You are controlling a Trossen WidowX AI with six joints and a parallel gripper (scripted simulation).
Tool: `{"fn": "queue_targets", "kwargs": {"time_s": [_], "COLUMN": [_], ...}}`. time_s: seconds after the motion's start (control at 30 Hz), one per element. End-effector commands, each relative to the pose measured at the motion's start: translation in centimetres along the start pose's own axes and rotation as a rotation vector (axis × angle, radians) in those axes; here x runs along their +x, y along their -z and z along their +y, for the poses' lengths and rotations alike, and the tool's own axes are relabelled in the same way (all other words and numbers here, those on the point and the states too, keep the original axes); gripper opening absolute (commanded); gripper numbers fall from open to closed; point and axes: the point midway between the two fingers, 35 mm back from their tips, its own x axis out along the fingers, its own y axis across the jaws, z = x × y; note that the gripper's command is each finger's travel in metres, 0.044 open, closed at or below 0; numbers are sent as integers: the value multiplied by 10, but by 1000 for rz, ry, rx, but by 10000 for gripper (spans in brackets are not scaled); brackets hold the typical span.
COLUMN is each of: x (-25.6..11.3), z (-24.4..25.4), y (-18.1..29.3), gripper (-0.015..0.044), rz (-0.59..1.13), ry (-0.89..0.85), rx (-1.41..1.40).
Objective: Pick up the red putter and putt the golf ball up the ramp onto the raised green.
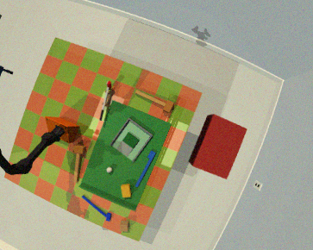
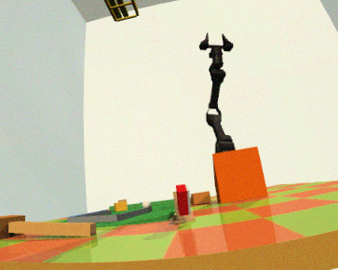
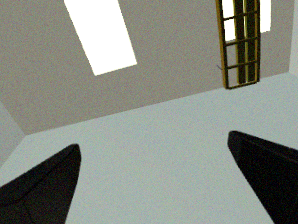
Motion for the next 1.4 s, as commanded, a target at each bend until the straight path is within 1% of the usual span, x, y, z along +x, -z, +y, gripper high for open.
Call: {"fn": "queue_targets", "kwargs": {"time_s": [0.0, 0.13, 0.27, 0.4, 0.53, 0.77, 1.0, 1.2, 1.37], "x": [-1, -8, -24, -51, -86, -165, -267, -360, -401], "z": [-42, -77, -123, -170, -216, -290, -348, -379, -387], "y": [53, 93, 144, 191, 232, 290, 328, 346, 350], "gripper": [440, 440, 440, 440, 440, 440, 440, 440, 440], "rz": [140, 256, 417, 584, 756, 1070, 1398, 1678, 1800], "ry": [96, 162, 234, 300, 360, 444, 525, 568, 568], "rx": [-122, -211, -310, -398, -473, -571, -593, -566, -545]}}
